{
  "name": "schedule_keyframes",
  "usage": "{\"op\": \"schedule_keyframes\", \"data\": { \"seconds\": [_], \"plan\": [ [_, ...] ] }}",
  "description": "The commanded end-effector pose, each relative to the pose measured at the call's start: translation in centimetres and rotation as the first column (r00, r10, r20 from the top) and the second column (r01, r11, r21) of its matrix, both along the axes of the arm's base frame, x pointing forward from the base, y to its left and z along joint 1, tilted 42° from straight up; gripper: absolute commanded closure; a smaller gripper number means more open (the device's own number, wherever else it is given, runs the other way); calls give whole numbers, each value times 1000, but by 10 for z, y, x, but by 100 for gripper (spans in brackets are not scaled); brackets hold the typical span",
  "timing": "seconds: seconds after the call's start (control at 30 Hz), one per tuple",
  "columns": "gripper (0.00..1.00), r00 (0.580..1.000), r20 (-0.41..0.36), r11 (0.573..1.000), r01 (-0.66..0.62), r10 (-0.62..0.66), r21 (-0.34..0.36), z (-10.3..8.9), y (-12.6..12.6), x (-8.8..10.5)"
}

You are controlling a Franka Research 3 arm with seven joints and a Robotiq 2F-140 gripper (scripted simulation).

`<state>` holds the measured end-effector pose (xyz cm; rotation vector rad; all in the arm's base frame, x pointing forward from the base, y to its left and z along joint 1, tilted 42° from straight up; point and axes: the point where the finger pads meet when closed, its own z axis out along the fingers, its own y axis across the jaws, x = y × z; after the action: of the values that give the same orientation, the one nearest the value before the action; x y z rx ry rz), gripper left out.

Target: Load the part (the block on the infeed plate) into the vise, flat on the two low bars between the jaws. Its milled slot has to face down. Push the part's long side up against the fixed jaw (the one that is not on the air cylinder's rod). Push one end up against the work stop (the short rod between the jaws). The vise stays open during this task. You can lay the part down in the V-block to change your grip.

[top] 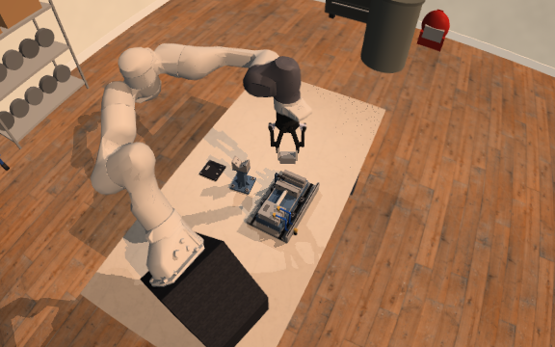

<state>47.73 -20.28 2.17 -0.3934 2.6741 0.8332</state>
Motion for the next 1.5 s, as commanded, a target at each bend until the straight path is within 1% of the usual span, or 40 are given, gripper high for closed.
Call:
{"op": "schedule_keyframes", "data": {
  "seconds": [0.0,0.13,0.17,0.47,0.83,1.47],
  "plan": [
    [100,991,-80,993,108,-105,45,0,-1,4],
    [100,975,-136,980,185,-175,66,-9,-9,5],
    [100,975,-137,980,187,-176,67,-9,-9,5],
    [100,934,-225,947,306,-279,94,-22,-22,6],
    [100,913,-259,931,350,-315,102,-27,-26,6],
    [100,911,-262,930,354,-318,103,-28,-27,6]
  ]
}}
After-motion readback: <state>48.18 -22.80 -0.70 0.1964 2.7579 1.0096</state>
